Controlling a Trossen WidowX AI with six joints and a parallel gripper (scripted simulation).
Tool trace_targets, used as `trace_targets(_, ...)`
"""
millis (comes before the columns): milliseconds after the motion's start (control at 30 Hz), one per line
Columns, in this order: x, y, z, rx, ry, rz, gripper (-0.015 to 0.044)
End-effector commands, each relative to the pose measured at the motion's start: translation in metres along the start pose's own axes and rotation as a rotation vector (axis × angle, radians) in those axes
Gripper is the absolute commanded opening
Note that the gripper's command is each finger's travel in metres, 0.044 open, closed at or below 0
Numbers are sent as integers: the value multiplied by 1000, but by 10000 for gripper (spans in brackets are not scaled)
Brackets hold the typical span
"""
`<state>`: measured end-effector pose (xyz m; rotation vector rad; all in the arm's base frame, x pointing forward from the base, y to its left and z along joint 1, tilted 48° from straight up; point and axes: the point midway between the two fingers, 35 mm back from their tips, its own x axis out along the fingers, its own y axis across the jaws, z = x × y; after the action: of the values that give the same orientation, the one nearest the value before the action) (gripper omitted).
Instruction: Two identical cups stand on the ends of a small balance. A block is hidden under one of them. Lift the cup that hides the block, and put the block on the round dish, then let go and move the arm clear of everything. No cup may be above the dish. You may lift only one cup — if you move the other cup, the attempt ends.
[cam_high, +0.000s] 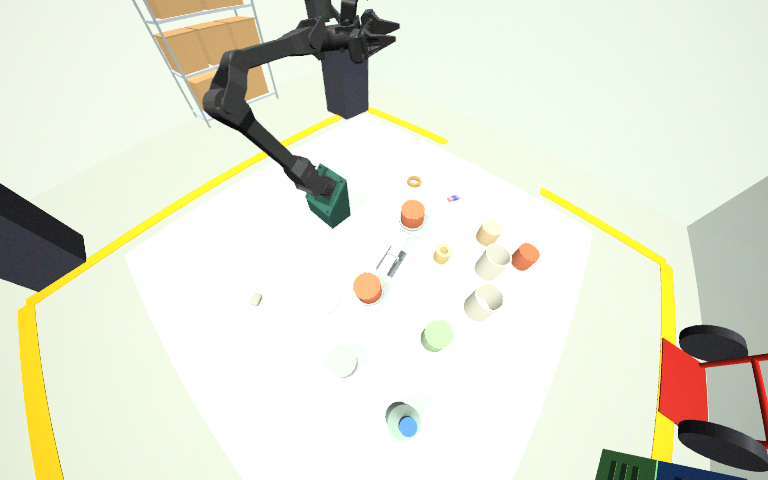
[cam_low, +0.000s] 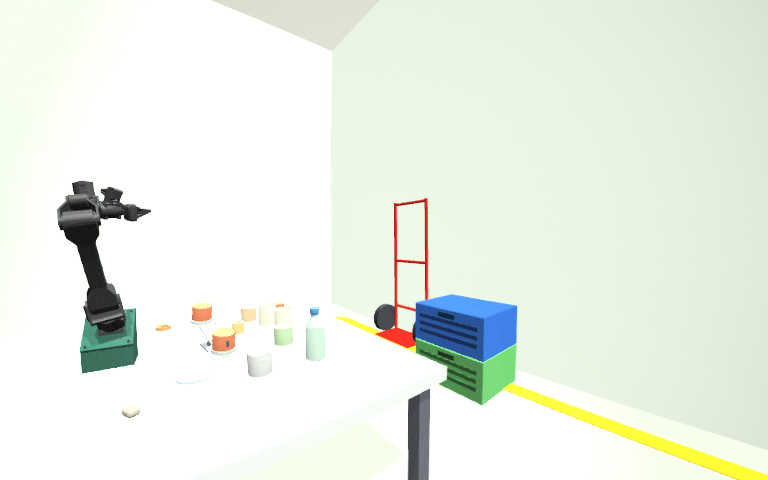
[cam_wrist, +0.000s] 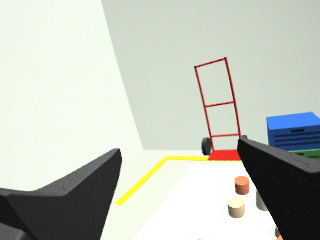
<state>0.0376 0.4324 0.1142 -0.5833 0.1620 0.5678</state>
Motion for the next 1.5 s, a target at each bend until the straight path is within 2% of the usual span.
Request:
trace_targets(0,1,-2,-1,-1,4,-2,426)
trace_targets(33,3,-7,-2,-5,15,-9,440)
trace_targets(267,27,-86,-35,-46,181,-107,440)
trace_targets(500,30,-166,-78,-71,370,-205,440)
trace_targets(733,11,-237,-129,-77,573,-303,440)
trace_targets(967,-29,-297,-182,-67,788,-401,440)
trace_targets(1100,-47,-314,-200,-59,867,-436,440)
trace_targets(1467,-44,-319,-200,-6,886,-468,440)
